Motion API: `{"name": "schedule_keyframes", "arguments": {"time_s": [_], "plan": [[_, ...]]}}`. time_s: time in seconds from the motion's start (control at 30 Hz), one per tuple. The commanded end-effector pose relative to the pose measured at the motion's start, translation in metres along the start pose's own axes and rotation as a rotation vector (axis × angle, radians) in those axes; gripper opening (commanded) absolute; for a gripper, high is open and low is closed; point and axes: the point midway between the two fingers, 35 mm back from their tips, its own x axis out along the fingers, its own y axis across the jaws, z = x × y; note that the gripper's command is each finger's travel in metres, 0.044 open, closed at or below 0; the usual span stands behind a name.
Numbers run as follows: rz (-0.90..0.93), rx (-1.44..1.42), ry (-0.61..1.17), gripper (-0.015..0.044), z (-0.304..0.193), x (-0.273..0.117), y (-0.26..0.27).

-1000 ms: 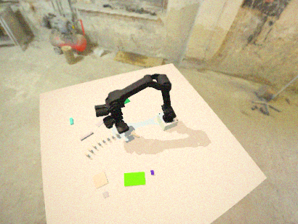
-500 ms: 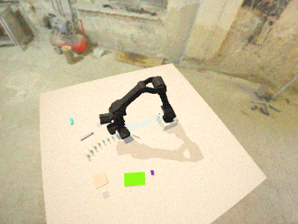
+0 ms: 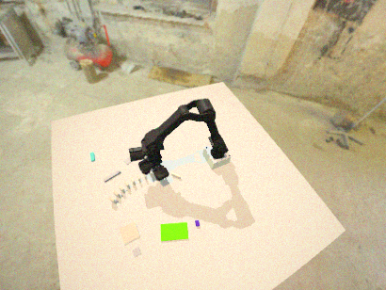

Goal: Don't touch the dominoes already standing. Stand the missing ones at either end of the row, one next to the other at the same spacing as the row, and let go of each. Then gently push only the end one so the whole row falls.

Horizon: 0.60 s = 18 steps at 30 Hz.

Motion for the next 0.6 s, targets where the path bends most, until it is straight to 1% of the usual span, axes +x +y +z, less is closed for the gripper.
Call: {"name": "schedule_keyframes", "arguments": {"time_s": [0.0, 0.17, 0.2, 0.3, 0.33, 0.5, 0.57], "plan": [[0.002, 0.001, -0.002, 0.0291, 0.000, 0.000, 0.000], [0.002, 0.001, -0.002, 0.0422, 0.000, 0.000, 0.000], [0.002, 0.001, -0.002, 0.0440, 0.000, 0.000, 0.000], [0.002, 0.001, -0.002, 0.0440, 0.001, -0.002, 0.000], [0.002, 0.001, -0.002, 0.0440, 0.003, -0.011, 0.000], [0.000, 0.000, -0.001, 0.0440, 0.005, -0.101, -0.002], [0.000, 0.000, -0.001, 0.0440, 0.001, -0.125, -0.001]]}}
